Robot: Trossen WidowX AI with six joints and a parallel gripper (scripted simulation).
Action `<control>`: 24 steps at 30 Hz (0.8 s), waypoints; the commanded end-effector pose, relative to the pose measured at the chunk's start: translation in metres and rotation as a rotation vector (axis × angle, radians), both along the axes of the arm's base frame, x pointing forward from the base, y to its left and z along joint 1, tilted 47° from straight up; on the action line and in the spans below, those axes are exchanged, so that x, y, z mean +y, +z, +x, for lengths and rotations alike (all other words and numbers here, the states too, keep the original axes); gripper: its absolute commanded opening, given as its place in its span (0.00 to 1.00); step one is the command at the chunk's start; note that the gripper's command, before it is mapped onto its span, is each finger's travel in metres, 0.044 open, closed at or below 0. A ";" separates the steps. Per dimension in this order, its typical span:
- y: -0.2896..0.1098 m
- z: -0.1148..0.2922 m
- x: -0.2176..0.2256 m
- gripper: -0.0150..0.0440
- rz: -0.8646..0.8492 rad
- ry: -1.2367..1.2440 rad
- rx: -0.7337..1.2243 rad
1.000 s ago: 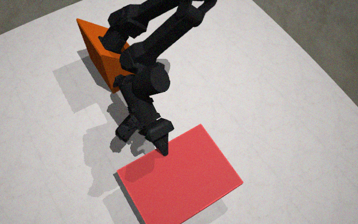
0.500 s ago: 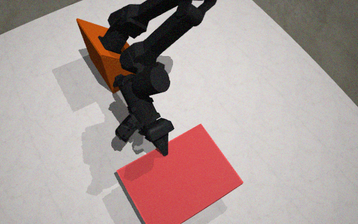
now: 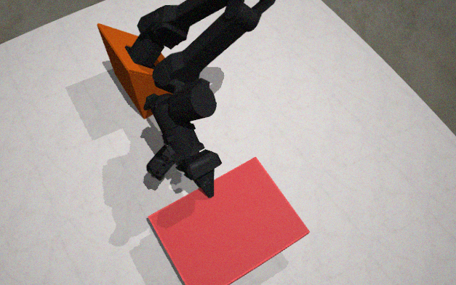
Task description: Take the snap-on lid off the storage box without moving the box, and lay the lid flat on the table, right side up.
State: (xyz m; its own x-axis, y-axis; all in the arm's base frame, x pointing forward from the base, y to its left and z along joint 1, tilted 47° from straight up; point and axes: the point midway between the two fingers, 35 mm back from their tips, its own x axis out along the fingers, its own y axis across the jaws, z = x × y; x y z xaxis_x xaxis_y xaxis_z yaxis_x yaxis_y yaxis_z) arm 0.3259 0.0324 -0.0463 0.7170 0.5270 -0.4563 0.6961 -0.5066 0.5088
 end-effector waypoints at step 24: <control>0.005 0.000 -0.006 0.25 -0.001 -0.004 -0.006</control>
State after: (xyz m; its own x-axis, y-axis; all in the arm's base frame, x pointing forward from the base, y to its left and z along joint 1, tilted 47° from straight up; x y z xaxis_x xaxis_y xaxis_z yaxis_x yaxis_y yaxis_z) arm 0.3253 0.0285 -0.0431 0.7174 0.5267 -0.4559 0.6956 -0.5068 0.5091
